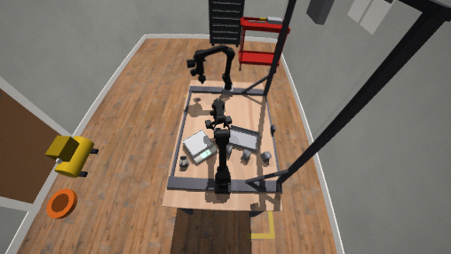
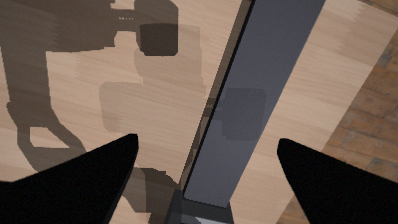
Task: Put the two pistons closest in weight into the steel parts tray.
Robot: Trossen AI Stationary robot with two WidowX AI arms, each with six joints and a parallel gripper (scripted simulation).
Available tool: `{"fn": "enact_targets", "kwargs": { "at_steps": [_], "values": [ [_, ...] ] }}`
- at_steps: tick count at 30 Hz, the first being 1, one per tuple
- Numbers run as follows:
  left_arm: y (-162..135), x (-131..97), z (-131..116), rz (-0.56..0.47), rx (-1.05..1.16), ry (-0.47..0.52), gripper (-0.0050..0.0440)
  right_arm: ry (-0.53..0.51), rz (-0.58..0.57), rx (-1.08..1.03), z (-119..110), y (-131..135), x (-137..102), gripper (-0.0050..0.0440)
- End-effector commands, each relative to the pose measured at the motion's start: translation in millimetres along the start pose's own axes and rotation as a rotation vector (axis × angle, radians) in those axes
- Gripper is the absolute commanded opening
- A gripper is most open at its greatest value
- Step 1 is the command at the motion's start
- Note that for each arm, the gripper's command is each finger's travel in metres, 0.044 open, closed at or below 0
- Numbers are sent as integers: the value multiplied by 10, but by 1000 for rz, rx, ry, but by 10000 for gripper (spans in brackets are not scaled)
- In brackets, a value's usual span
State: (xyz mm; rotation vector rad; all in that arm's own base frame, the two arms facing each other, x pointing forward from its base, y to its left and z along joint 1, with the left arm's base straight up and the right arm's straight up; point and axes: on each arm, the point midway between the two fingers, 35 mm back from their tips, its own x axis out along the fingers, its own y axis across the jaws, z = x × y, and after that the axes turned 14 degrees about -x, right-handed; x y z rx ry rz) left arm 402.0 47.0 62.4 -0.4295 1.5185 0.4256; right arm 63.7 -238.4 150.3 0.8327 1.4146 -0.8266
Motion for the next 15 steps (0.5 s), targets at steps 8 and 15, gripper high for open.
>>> {"fn": "enact_targets", "kwargs": {
  "at_steps": [8,15],
  "values": [
    [-46,-579,59,-33,6,-71,378,-32,-5,1,47,-13,-83,400],
    [-42,-828,50,-28,6,-59,378,-32,-5,1,47,-13,-83,400]
  ]
}}
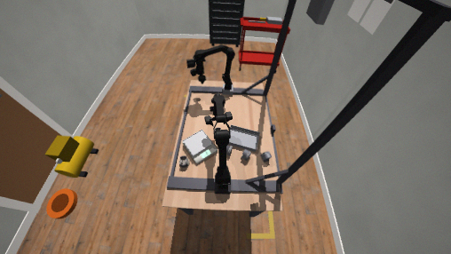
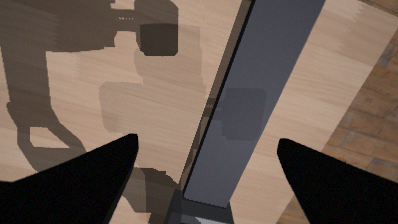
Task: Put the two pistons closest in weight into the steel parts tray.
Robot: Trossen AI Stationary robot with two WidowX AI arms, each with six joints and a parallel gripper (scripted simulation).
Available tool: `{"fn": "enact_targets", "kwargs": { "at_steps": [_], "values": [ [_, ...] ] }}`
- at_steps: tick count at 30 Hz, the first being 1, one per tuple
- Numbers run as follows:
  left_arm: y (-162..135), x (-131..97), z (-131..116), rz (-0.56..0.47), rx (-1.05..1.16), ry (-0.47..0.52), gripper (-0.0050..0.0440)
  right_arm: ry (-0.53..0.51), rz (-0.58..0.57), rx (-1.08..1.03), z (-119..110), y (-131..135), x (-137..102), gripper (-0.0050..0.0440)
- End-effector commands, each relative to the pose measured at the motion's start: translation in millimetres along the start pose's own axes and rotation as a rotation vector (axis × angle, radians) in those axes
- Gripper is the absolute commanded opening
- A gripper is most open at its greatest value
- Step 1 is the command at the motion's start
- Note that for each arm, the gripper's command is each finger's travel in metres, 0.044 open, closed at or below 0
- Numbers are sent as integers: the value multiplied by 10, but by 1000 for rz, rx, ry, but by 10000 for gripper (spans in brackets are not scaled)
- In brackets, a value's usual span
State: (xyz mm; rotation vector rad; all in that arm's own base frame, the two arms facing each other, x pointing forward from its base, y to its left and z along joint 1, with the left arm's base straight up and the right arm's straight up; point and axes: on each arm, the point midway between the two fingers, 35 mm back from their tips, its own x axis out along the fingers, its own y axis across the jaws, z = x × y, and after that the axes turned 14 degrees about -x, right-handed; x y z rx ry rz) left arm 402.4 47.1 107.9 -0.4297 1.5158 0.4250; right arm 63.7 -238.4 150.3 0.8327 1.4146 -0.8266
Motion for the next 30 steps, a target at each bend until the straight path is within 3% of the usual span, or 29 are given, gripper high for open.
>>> {"fn": "enact_targets", "kwargs": {
  "at_steps": [1,7,17,30],
  "values": [
    [-40,-392,46,-23,6,-49,378,-32,-5,1,47,-13,-83,400],
    [-46,-452,40,-19,12,-35,378,-32,-5,1,47,-13,-83,400],
    [-45,-445,39,-3,208,-16,378,-32,-5,1,47,-13,-83,400],
    [-31,-428,13,-2,201,-13,378,-32,-5,1,47,-13,-83,400]
  ]
}}
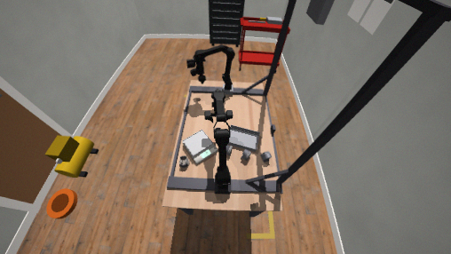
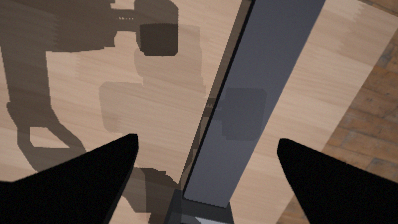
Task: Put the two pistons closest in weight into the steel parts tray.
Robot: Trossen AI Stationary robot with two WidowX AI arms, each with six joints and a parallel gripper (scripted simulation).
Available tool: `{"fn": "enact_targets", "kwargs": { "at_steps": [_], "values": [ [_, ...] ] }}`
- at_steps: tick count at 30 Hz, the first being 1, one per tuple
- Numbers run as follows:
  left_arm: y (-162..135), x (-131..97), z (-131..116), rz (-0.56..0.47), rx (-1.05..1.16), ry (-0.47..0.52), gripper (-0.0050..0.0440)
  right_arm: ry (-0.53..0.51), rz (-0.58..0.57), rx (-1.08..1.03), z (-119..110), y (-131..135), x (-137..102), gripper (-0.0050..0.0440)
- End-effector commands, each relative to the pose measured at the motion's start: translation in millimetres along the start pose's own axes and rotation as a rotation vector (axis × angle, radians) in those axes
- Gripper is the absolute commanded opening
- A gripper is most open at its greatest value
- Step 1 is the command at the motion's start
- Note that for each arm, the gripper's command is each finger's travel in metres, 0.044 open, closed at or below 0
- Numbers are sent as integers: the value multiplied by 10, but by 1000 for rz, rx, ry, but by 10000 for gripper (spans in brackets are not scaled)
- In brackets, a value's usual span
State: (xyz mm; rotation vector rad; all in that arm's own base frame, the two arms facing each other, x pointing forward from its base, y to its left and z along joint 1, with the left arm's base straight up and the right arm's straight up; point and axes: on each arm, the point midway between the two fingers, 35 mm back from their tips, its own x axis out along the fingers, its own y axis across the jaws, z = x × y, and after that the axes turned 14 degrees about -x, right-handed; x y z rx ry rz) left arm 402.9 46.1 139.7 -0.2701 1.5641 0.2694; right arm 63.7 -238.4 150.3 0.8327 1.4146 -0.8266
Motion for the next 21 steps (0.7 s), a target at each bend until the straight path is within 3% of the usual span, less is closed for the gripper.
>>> {"fn": "enact_targets", "kwargs": {
  "at_steps": [1,21],
  "values": [
    [52,-190,-17,-11,-30,-63,378,-32,-5,1,47,-13,-83,400],
    [845,-259,-395,-9,-223,-60,378,-32,-5,1,47,-13,-83,400]
  ]
}}
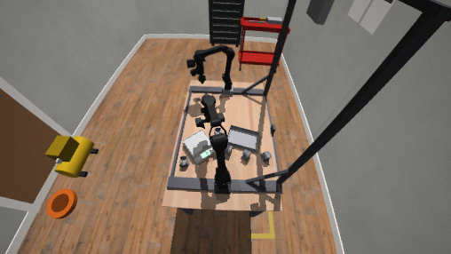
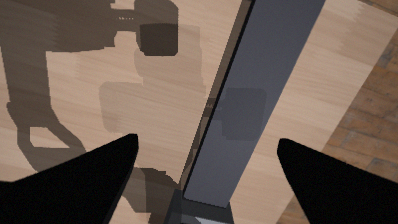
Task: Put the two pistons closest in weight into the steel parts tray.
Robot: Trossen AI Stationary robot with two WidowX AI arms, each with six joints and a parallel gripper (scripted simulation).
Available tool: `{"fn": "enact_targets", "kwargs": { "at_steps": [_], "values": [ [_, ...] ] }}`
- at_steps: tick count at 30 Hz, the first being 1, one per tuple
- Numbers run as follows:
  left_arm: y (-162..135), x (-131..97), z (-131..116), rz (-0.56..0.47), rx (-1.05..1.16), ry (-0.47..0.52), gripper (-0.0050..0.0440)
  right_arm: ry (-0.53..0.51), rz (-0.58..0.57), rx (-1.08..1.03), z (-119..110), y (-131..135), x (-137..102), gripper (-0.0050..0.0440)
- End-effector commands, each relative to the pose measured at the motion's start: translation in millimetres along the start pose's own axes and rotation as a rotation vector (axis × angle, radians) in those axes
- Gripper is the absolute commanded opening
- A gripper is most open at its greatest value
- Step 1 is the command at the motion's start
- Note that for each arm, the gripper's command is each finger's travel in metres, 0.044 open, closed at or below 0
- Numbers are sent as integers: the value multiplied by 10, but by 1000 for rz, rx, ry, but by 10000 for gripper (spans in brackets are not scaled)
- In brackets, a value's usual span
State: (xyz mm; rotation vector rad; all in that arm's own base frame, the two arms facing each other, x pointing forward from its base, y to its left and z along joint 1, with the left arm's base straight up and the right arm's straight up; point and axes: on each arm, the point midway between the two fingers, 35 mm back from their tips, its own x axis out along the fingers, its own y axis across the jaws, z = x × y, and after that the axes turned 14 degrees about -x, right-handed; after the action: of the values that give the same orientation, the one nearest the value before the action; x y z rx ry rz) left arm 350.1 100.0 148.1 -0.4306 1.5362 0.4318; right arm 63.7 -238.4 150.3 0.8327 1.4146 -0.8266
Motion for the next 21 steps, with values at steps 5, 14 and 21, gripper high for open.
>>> {"fn": "enact_targets", "kwargs": {
  "at_steps": [5,14,21],
  "values": [
    [398,-153,-147,-13,-77,-52,378,-32,-5,1,47,-13,-83,400],
    [691,-97,-327,-11,-206,-42,378,-32,-5,1,47,-13,-83,400],
    [962,-26,-537,-9,-257,-36,378,-32,-5,1,47,-13,-83,400]
  ]
}}
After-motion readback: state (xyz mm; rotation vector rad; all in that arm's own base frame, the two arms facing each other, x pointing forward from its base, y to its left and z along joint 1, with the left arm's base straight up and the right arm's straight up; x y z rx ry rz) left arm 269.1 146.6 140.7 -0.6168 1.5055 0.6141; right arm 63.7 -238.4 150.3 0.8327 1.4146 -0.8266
